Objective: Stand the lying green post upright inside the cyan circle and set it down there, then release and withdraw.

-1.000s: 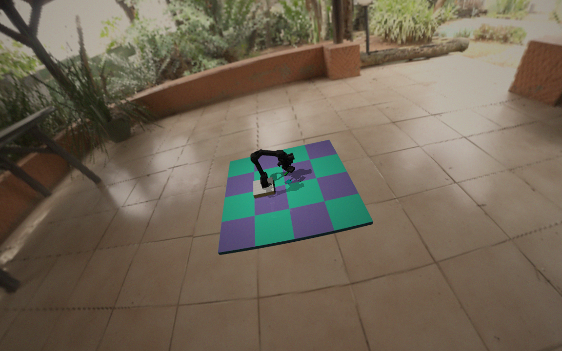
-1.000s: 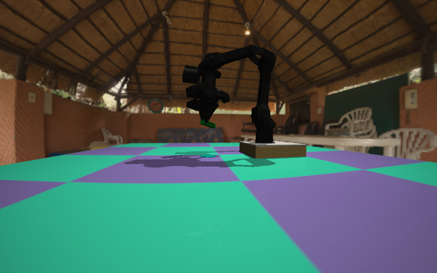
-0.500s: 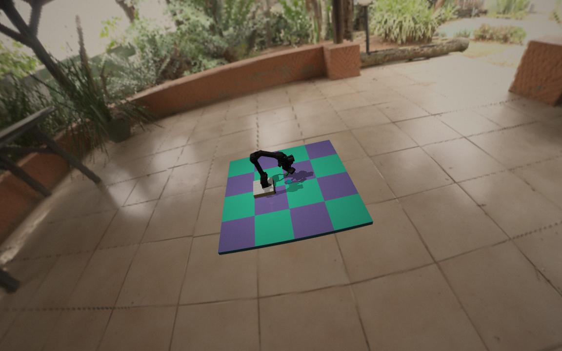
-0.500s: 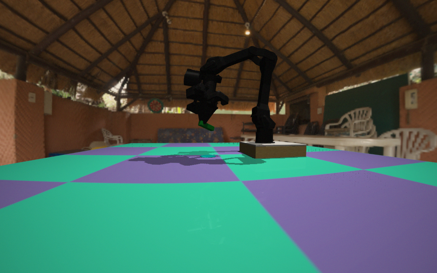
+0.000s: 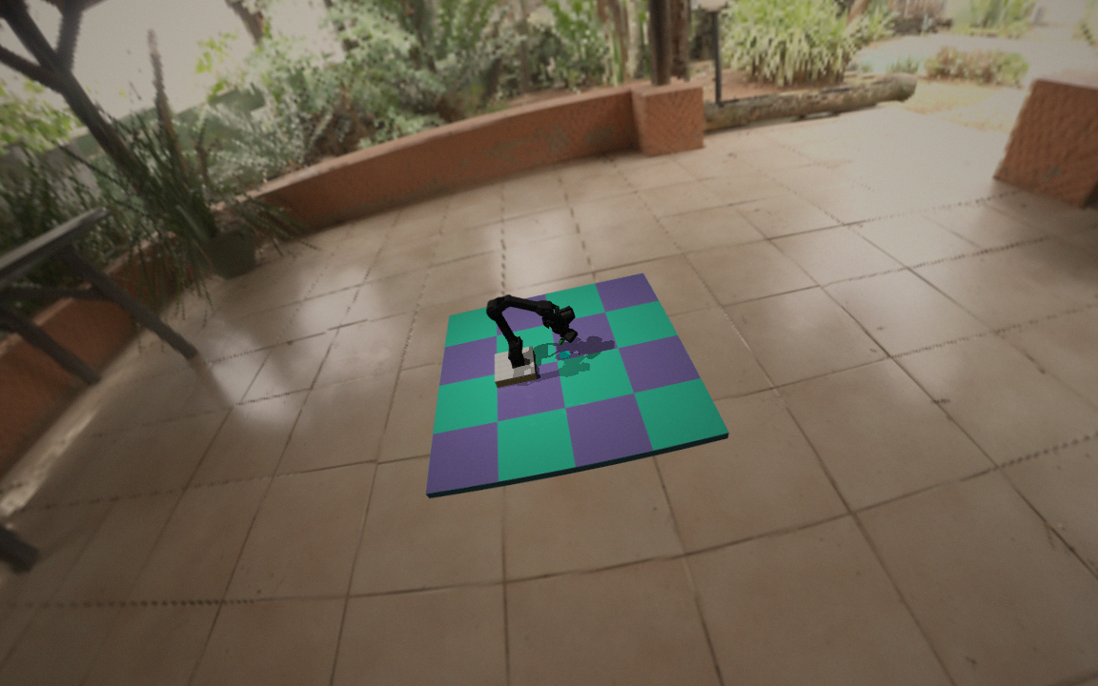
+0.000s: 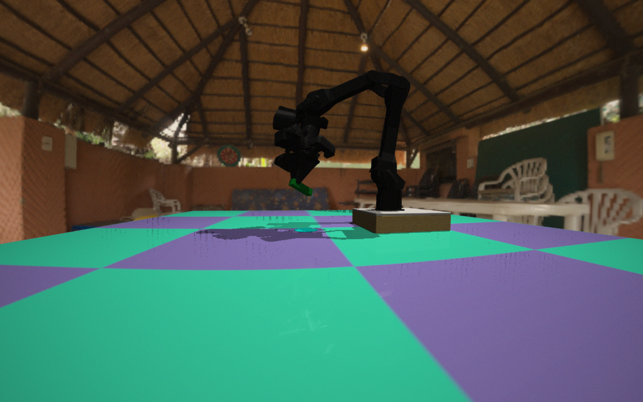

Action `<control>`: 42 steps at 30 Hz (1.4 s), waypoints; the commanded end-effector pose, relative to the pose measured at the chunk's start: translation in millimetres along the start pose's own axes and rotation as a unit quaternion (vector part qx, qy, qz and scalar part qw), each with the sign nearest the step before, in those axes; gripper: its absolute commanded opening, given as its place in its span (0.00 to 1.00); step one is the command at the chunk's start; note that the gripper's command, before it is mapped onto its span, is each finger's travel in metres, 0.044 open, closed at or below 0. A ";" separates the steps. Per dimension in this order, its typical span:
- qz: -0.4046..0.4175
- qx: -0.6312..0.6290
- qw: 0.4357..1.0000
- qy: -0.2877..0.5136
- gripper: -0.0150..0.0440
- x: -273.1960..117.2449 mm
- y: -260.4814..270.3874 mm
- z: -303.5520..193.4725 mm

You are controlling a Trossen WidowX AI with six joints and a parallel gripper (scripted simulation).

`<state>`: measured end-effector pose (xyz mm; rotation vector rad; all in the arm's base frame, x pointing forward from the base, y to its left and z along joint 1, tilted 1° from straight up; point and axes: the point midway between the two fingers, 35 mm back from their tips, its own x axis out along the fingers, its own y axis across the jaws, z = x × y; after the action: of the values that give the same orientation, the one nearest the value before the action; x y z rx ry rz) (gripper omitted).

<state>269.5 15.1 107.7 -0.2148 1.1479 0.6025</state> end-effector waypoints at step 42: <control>0.023 0.011 0.985 -0.169 0.29 1.3 -10.8 0.5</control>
<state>276.0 6.9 103.5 -0.0664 0.8637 0.6321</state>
